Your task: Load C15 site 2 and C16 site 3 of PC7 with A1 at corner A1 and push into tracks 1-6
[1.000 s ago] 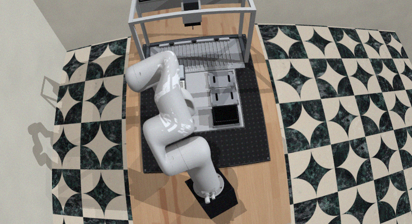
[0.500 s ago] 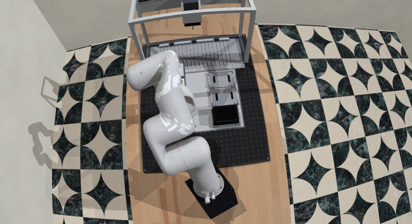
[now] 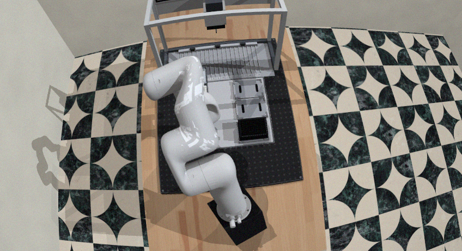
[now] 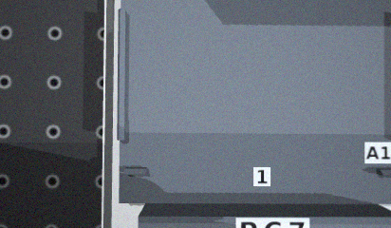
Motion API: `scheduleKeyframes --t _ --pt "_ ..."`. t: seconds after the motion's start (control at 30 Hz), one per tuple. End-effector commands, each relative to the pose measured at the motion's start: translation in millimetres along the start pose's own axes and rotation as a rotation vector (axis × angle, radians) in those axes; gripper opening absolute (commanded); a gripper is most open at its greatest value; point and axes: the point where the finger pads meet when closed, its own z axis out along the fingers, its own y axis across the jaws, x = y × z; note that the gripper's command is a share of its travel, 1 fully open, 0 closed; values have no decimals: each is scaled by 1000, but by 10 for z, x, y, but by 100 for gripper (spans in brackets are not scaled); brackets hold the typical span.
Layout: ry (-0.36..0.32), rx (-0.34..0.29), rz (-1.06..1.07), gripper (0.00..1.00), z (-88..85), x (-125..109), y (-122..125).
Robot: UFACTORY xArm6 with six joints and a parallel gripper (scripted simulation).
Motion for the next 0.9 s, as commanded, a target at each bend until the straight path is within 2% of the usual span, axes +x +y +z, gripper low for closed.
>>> scheduleKeyframes --t 0.0,0.87 --pt "1 3 0 82 -5 67 -4" --pt "1 3 0 82 -6 288 -4"
